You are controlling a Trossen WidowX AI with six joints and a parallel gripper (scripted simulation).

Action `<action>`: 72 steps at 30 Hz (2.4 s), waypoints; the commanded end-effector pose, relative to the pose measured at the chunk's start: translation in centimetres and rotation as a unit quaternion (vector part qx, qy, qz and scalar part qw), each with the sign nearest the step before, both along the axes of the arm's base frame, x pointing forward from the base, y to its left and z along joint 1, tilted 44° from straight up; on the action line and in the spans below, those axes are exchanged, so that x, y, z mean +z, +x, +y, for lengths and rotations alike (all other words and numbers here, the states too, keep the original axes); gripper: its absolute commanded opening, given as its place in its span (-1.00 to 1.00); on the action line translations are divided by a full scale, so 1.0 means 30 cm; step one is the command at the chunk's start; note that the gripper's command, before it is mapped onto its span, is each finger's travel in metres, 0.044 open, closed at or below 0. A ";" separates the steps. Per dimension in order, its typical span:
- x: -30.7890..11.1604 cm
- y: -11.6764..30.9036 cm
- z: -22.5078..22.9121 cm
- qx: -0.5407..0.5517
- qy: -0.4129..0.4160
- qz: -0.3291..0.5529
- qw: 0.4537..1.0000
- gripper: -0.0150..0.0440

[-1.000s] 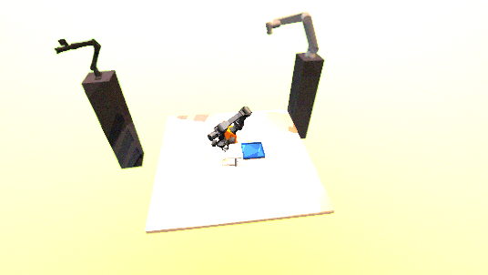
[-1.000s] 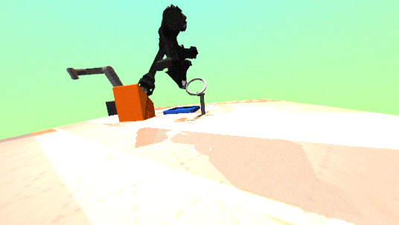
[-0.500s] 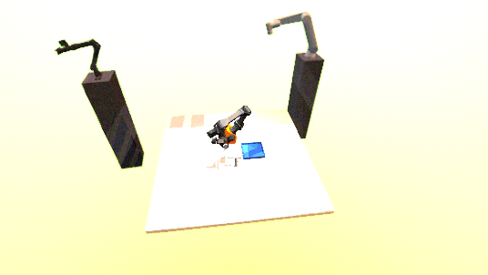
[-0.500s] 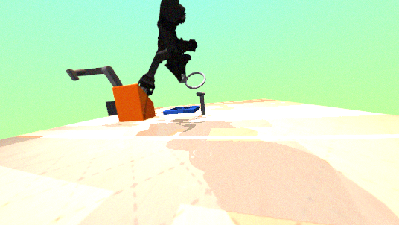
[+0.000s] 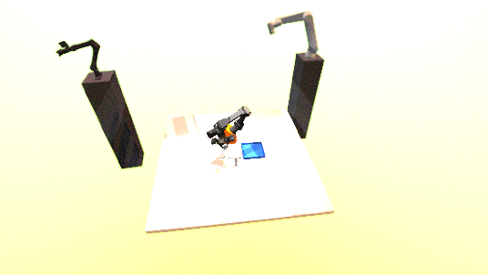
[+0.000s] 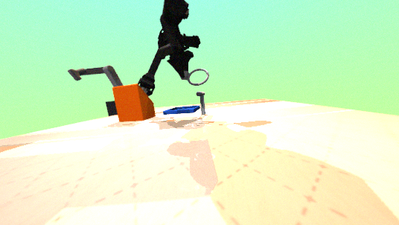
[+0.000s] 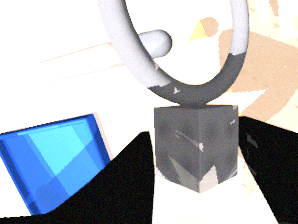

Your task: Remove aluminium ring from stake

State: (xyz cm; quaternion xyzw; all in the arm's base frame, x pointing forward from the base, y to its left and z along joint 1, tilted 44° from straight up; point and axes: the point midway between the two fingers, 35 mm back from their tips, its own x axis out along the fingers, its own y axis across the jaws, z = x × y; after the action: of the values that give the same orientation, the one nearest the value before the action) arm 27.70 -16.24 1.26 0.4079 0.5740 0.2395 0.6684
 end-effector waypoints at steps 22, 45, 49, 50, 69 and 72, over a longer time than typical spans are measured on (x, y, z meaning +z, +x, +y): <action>0.005 0.139 -0.034 -0.003 -0.001 -0.004 1.000 -0.49; 0.006 0.265 -0.038 -0.003 0.000 -0.005 1.000 -0.49; 0.006 0.286 -0.037 -0.003 0.000 -0.005 1.000 -0.49; 0.007 0.288 -0.037 -0.003 0.000 -0.005 1.000 -0.49; 0.023 0.271 -0.030 0.025 -0.044 -0.109 0.993 -0.49; 0.027 0.266 -0.028 0.031 -0.054 -0.130 0.989 -0.49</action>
State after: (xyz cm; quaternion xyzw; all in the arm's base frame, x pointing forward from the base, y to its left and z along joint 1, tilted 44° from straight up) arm 35.83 -17.06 1.74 0.3312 0.5189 0.2748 0.7386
